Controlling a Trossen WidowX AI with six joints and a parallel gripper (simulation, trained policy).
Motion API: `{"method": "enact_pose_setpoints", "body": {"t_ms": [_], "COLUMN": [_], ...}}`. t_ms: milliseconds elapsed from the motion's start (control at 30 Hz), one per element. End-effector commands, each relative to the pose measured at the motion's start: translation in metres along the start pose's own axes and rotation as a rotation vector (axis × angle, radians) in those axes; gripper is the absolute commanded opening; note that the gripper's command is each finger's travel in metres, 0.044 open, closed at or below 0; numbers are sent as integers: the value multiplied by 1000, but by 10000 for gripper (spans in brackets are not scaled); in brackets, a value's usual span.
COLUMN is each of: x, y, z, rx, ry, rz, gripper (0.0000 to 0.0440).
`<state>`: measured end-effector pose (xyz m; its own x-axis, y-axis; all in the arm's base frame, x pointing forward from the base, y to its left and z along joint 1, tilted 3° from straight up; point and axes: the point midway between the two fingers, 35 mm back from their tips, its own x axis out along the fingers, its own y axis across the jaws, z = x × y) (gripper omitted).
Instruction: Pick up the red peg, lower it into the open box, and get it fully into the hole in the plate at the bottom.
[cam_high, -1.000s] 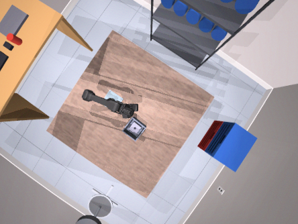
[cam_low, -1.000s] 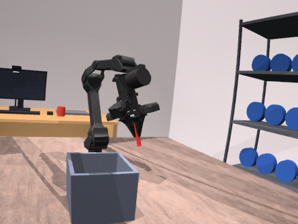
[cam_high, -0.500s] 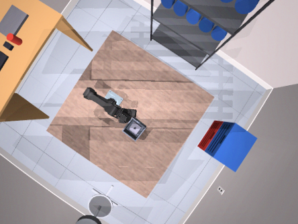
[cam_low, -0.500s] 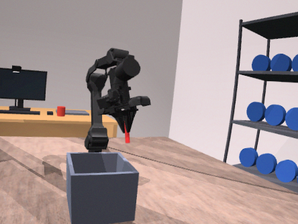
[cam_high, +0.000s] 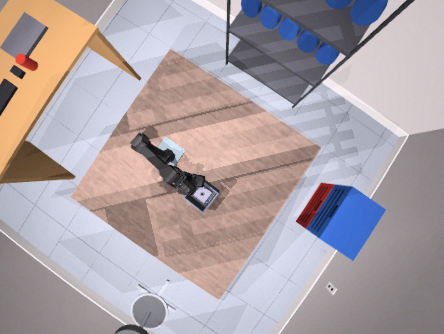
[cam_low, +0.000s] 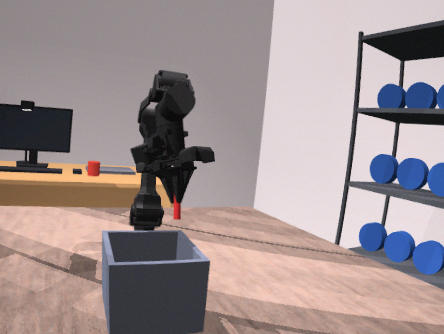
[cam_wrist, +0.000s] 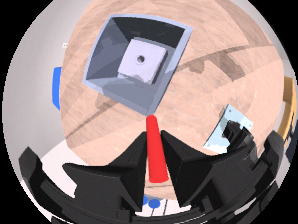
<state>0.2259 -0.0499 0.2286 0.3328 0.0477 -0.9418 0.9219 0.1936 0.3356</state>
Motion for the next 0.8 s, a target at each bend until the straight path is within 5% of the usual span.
{"method": "enact_pose_setpoints", "body": {"t_ms": [0,767], "x": [1,30], "y": [3,8], "z": [11,74], "rx": [8,43], "ry": [-12,-12], "rz": [-6,-50], "gripper": [0,0]}}
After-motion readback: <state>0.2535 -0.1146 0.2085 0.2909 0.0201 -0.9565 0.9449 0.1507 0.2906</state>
